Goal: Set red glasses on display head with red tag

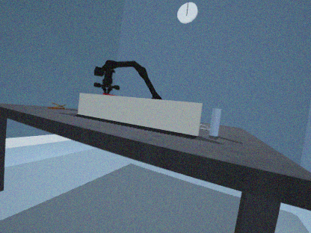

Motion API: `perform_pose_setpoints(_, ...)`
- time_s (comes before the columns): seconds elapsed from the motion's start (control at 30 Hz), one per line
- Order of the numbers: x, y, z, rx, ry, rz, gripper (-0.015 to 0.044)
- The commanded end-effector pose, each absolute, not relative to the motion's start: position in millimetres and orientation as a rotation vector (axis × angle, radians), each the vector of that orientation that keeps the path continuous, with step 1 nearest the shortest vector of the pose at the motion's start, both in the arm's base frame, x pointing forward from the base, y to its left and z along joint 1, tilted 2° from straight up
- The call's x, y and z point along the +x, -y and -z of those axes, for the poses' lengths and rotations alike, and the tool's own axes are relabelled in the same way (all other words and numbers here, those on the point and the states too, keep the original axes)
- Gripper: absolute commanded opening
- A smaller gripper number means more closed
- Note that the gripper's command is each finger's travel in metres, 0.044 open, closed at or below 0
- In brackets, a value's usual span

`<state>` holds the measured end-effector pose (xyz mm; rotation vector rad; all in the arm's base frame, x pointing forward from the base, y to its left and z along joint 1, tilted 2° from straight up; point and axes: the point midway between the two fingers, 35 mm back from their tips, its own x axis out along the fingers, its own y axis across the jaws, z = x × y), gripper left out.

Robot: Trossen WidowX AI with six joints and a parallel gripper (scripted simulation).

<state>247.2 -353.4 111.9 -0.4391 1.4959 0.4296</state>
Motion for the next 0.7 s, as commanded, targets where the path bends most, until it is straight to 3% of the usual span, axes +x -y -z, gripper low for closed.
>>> perform_pose_setpoints(0.0, 269, 338, -113, -0.544, -1.473, -0.532, 0.0)
perform_pose_setpoints(0.3, 316, 298, -115, -0.789, -1.39, -0.773, 0.0)
perform_pose_setpoints(0.67, 318, 298, -98, -0.794, -1.388, -0.778, 0.0)
